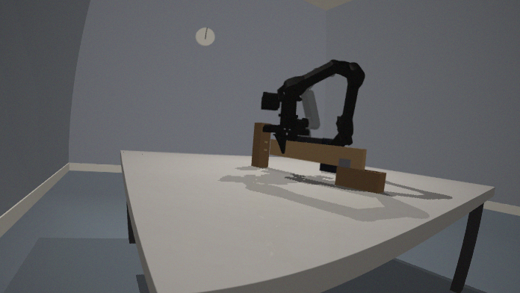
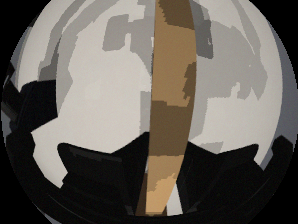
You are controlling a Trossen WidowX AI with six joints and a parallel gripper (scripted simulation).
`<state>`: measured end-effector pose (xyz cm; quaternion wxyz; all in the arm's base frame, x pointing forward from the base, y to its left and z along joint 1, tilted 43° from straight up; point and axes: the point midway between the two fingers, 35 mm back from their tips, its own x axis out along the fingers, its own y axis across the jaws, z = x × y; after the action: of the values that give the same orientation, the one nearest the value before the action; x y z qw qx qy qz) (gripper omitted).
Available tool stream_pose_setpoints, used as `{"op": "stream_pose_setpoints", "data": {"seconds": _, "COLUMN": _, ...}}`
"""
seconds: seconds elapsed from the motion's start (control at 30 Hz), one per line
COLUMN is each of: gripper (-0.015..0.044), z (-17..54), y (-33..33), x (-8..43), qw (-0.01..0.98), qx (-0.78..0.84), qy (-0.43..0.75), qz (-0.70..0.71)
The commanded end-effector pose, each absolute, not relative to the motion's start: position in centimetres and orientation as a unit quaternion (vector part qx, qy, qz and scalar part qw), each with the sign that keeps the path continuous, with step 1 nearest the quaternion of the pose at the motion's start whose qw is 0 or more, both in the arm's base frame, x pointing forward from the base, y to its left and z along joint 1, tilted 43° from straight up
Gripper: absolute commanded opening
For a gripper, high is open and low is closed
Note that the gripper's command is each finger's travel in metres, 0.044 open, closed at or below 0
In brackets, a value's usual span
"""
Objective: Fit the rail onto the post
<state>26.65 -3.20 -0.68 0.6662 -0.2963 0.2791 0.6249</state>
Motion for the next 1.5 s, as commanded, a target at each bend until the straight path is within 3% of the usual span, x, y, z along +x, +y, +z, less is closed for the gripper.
{"op": "stream_pose_setpoints", "data": {"seconds": 0.0, "gripper": 0.0, "z": -0.65, "y": -3.26, "x": 26.68, "qw": 0.668, "qx": -0.297, "qy": 0.278, "qz": 0.624}}
{"op": "stream_pose_setpoints", "data": {"seconds": 1.47, "gripper": 0.0, "z": -1.45, "y": -4.25, "x": 26.7, "qw": 0.668, "qx": -0.297, "qy": 0.278, "qz": 0.624}}
